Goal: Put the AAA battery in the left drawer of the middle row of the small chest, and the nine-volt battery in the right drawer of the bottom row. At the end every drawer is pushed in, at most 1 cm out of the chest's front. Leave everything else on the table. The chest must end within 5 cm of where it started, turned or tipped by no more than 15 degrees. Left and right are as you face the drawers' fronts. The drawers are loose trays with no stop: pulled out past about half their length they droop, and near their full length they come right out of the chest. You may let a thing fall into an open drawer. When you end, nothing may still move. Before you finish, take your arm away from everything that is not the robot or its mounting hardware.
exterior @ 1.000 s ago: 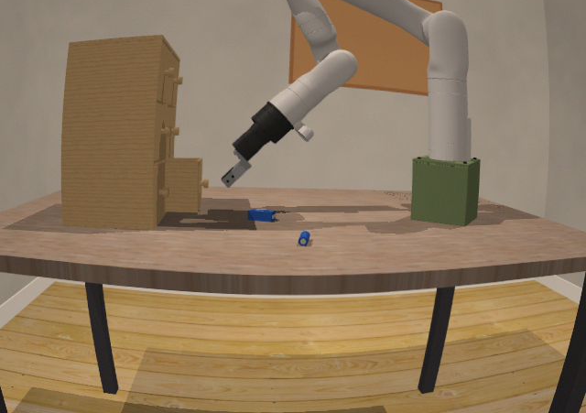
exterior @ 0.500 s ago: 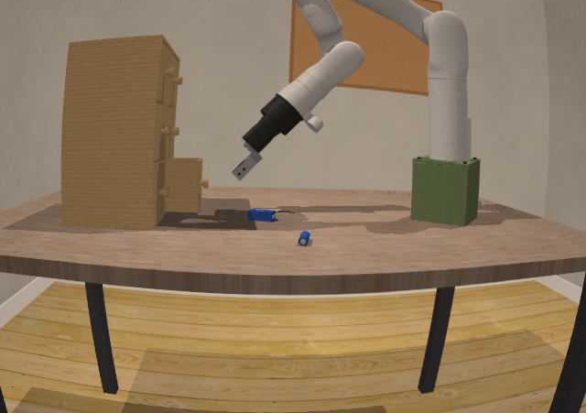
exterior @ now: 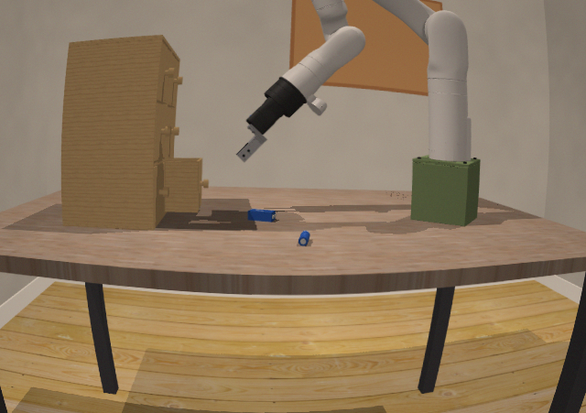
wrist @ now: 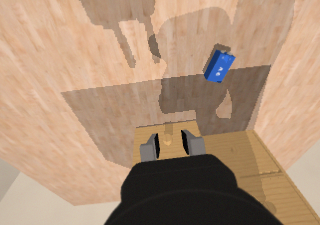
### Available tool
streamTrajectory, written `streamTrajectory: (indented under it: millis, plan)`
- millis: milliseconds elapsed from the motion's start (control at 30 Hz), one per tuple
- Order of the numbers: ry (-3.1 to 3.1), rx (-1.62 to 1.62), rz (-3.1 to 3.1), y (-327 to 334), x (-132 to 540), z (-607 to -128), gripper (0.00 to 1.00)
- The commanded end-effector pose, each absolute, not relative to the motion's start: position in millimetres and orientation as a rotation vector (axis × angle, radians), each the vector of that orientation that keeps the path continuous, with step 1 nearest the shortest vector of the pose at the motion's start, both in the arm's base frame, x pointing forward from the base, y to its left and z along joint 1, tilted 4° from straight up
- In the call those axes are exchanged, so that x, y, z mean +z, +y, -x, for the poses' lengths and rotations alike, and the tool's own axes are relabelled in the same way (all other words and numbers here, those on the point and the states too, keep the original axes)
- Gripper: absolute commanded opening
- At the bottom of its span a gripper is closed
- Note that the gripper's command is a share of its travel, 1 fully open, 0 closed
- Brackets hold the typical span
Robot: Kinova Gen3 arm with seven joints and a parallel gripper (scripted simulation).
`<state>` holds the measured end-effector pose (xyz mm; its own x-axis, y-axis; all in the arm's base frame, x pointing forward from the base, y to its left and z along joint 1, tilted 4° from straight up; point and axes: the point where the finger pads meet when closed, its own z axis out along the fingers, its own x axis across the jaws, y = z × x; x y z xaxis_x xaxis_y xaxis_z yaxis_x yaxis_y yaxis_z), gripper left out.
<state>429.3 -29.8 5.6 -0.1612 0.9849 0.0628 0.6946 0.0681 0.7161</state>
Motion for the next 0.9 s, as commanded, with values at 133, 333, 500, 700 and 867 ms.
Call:
streamTrajectory:
  millis: [133,333,500,700,867]
  plan:
    - [1.887,0.876,-1.656,-32.2,13.5,-432.3,0.67]
    - [1.887,0.875,-1.657,-32.2,13.6,-432.3,0.67]
    - [1.889,0.873,-1.658,-32.2,13.8,-432.1,0.67]
    - [1.891,0.871,-1.660,-32.3,14.2,-431.8,0.67]
    - [1.896,0.866,-1.663,-32.4,14.9,-431.3,0.67]
